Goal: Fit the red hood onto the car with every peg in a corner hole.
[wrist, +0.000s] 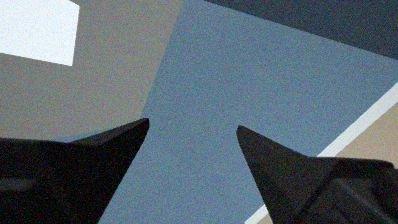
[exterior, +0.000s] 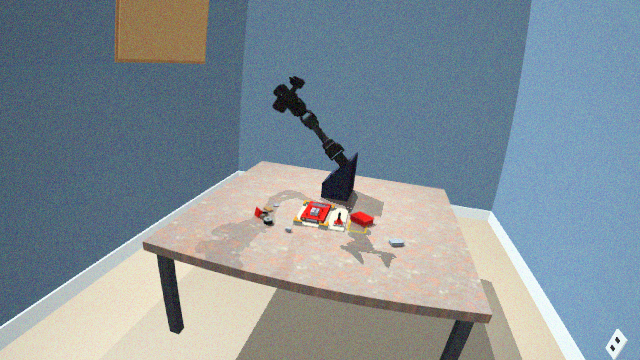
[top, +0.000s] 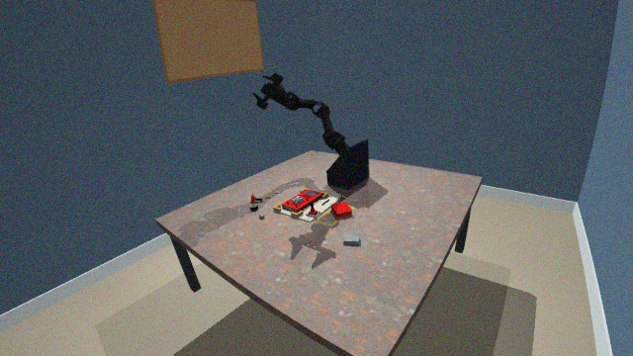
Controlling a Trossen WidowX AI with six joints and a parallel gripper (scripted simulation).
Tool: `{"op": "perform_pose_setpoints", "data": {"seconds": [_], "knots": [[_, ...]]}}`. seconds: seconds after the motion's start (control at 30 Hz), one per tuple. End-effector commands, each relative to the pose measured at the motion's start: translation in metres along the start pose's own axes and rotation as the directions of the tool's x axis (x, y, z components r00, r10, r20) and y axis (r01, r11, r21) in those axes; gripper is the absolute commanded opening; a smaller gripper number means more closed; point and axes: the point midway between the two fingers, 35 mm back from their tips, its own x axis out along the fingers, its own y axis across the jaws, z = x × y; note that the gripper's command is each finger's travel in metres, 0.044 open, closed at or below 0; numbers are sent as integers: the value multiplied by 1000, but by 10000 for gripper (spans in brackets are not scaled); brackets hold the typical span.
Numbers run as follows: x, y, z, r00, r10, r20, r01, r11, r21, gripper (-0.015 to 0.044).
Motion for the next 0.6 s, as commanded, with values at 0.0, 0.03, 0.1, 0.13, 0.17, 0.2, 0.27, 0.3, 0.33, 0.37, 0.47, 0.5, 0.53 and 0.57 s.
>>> {"op": "perform_pose_setpoints", "data": {"seconds": [0.0, 0.03, 0.1, 0.13, 0.17, 0.2, 0.27, 0.3, 0.33, 0.37, 0.47, 0.5, 0.53, 0.57], "knots": [[0, 0, -1, 1000, -1, -2, 1, 1000, 0, 440], [2, -1, -3, 1000, -5, -9, 5, 1000, 0, 440], [6, -6, -12, 999, -21, -37, 21, 1000, 1, 440], [10, -9, -20, 998, -33, -58, 33, 999, 1, 440], [13, -13, -28, 995, -47, -84, 47, 999, 0, 440], [17, -17, -38, 992, -62, -112, 62, 998, -2, 440], [24, -25, -58, 981, -92, -169, 92, 996, -9, 440], [27, -29, -68, 975, -106, -197, 106, 994, -13, 440], [30, -33, -78, 967, -124, -223, 122, 992, -23, 440], [33, -38, -87, 958, -142, -250, 138, 990, -34, 440], [39, -52, -117, 925, -194, -327, 181, 981, -70, 440], [40, -56, -127, 912, -211, -353, 194, 977, -84, 440], [41, -61, -137, 898, -228, -378, 205, 974, -99, 440], [42, -65, -147, 882, -244, -402, 216, 970, -114, 440]]}}
